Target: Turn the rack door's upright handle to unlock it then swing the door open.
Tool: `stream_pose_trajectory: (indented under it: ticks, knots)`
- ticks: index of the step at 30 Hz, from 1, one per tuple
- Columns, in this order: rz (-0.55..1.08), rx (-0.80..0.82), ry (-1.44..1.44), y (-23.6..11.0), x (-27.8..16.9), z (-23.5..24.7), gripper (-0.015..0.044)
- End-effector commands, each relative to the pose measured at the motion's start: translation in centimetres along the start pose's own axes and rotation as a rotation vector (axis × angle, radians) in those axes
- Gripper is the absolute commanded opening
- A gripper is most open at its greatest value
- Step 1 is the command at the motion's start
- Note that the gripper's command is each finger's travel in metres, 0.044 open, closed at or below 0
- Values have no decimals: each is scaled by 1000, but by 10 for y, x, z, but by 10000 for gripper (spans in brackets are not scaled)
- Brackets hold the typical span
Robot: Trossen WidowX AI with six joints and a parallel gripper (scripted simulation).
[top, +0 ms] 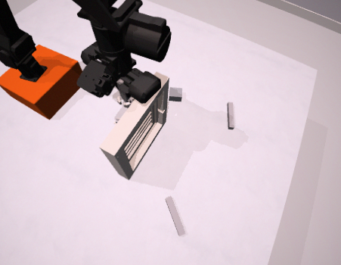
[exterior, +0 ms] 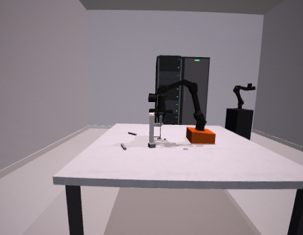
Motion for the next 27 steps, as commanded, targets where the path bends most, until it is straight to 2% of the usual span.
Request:
stream_pose_trajectory:
  ticks: [1,27]
  knots:
    - [-6,0,-61,0,2,-2,15]
    - [-7,-4,-572,1,23,-27,15]
Point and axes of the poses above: the point midway between the two fingers, 35 mm back from their tips, its own y axis out along the fingers, its own z axis across the jaws, x = y × z, the point moved 4 cm from there along -y, back along the fingers, and after that the axes turned 2 degrees about y, right-handed, at the moved point
